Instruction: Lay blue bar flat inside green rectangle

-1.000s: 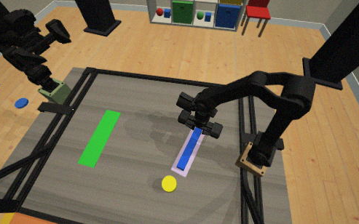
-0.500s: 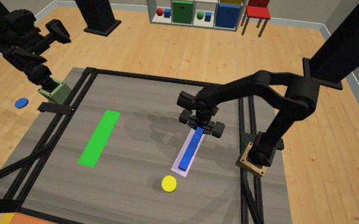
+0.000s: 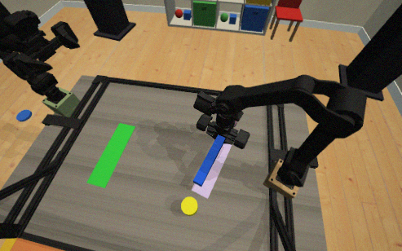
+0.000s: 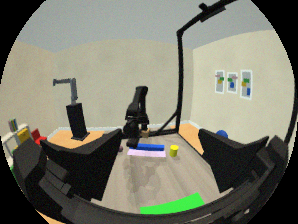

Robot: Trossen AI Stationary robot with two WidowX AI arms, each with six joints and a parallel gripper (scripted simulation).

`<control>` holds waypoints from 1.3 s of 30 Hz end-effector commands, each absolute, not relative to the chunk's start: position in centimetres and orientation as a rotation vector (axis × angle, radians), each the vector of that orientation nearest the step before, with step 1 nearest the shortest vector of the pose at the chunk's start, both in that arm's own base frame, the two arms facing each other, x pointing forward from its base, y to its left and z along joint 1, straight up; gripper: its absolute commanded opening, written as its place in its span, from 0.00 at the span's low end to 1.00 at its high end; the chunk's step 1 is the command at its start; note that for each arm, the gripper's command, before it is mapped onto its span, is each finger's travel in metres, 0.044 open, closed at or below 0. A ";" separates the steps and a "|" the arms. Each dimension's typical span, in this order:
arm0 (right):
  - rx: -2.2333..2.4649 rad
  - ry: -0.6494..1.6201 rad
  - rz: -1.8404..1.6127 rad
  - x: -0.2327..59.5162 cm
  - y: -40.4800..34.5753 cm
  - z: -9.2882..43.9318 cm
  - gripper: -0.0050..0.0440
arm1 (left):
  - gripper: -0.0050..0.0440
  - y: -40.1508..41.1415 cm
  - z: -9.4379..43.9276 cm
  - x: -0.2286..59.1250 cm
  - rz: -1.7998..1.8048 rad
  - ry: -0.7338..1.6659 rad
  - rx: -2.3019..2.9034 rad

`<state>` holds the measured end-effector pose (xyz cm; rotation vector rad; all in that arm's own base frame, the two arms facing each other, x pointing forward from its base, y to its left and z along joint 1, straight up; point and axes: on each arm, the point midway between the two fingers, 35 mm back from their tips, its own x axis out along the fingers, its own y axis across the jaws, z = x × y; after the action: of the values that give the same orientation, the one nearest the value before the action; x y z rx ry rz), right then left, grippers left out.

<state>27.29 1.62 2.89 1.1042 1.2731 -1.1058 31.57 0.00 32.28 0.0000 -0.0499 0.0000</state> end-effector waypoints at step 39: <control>1.276 1.165 -1.276 38.6 4.2 4.4 0.10 | 1.00 0.0 32.3 31.6 0.000 -0.050 0.000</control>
<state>37.46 3.82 4.41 1.2595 1.1760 -1.2611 31.57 0.00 32.28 0.0000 -0.0498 0.0000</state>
